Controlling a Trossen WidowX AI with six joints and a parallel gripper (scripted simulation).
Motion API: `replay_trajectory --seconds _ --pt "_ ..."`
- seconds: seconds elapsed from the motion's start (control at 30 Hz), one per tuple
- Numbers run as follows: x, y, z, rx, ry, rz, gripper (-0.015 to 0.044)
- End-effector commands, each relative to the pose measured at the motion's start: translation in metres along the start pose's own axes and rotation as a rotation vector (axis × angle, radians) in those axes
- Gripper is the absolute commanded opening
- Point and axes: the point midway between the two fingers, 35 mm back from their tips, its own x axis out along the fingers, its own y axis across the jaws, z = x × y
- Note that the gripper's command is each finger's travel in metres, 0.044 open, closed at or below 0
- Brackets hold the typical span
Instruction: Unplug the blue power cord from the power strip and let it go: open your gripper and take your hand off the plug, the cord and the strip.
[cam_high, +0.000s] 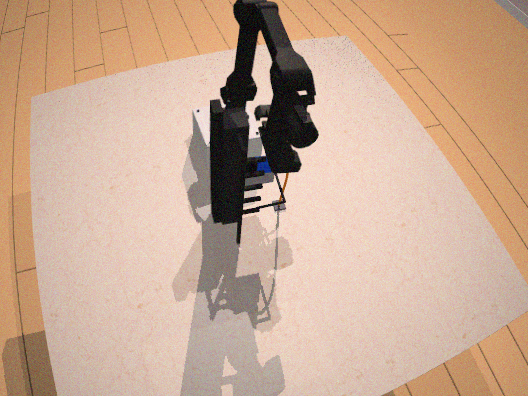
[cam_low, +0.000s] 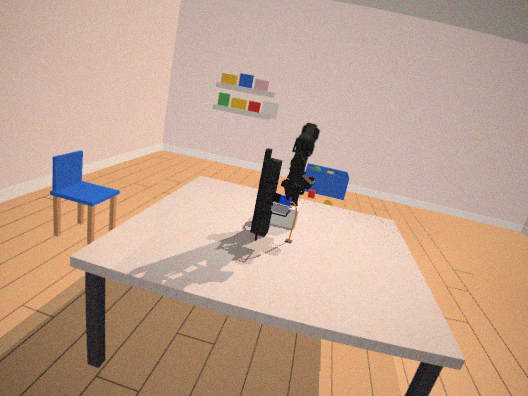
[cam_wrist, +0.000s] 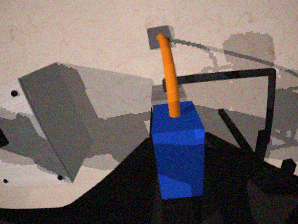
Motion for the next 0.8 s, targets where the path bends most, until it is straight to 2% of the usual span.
replay_trajectory --seconds 0.0,0.37,0.77 --pt "-0.004 0.001 0.034 -0.04 -0.081 -0.002 0.0" --pt "-0.006 0.005 0.051 -0.041 -0.083 -0.001 0.0" --pt "-0.004 0.005 0.04 -0.042 -0.083 0.001 0.0315"
